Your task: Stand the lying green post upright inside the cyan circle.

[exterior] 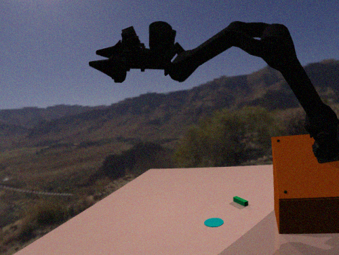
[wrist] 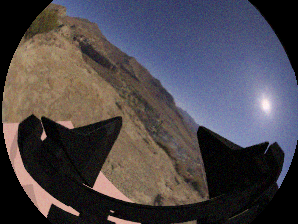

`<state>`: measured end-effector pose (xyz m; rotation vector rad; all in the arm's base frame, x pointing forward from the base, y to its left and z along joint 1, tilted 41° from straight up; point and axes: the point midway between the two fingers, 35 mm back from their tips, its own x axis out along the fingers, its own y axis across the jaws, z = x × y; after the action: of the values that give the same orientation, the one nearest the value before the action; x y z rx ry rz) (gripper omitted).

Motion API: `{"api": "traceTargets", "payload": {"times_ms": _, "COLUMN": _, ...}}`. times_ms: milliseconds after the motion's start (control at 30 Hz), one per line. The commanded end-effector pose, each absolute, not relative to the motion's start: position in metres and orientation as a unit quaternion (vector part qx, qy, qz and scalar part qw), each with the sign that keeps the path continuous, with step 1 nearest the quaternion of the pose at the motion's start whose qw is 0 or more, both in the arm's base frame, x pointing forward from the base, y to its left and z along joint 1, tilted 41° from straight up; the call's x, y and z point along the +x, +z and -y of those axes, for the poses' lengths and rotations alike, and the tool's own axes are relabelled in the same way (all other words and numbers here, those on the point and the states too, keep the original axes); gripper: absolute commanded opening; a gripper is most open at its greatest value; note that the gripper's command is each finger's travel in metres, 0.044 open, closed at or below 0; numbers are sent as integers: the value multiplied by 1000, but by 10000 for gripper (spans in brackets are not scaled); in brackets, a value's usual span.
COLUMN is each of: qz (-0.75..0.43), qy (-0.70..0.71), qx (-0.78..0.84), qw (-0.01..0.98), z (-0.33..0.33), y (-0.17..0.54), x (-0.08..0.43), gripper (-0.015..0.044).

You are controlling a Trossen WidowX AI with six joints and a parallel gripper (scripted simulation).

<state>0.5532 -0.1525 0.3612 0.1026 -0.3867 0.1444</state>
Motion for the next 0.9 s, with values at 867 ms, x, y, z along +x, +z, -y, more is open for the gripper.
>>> {"api": "traceTargets", "payload": {"times_ms": 867, "qz": -360, "qy": -38, "qx": 314, "qw": 878, "z": 196, "y": 8, "x": 480, "gripper": 233}}
